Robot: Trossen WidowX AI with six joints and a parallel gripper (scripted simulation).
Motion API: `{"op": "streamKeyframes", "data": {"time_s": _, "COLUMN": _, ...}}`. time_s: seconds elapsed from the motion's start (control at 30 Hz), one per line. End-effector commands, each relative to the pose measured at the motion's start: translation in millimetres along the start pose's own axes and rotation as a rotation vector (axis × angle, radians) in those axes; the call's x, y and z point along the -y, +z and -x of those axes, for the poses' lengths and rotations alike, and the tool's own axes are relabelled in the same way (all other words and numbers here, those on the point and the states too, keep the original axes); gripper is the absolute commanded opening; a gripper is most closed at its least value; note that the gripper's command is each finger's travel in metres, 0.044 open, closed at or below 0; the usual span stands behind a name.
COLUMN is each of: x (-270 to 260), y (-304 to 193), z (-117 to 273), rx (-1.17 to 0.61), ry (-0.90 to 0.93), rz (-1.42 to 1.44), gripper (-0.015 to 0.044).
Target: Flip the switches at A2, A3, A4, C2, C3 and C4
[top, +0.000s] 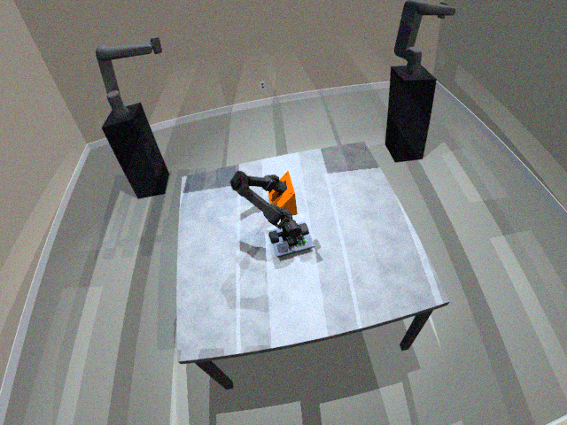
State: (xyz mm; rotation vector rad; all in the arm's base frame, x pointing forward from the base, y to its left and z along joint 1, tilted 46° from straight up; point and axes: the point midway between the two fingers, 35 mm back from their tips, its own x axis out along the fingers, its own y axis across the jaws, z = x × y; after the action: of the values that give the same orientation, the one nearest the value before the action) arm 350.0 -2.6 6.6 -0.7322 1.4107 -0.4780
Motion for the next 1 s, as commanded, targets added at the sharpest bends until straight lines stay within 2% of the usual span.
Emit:
{"op": "streamKeyframes", "data": {"time_s": 0.0, "x": 0.2, "y": -1.5, "z": -1.3, "rx": -0.003, "ry": -0.006, "rz": 0.008, "gripper": 0.0000}}
{"op": "streamKeyframes", "data": {"time_s": 0.97, "x": 0.3, "y": -1.5, "z": -4.4, "rx": -0.003, "ry": -0.006, "rz": 0.008, "gripper": 0.0000}}
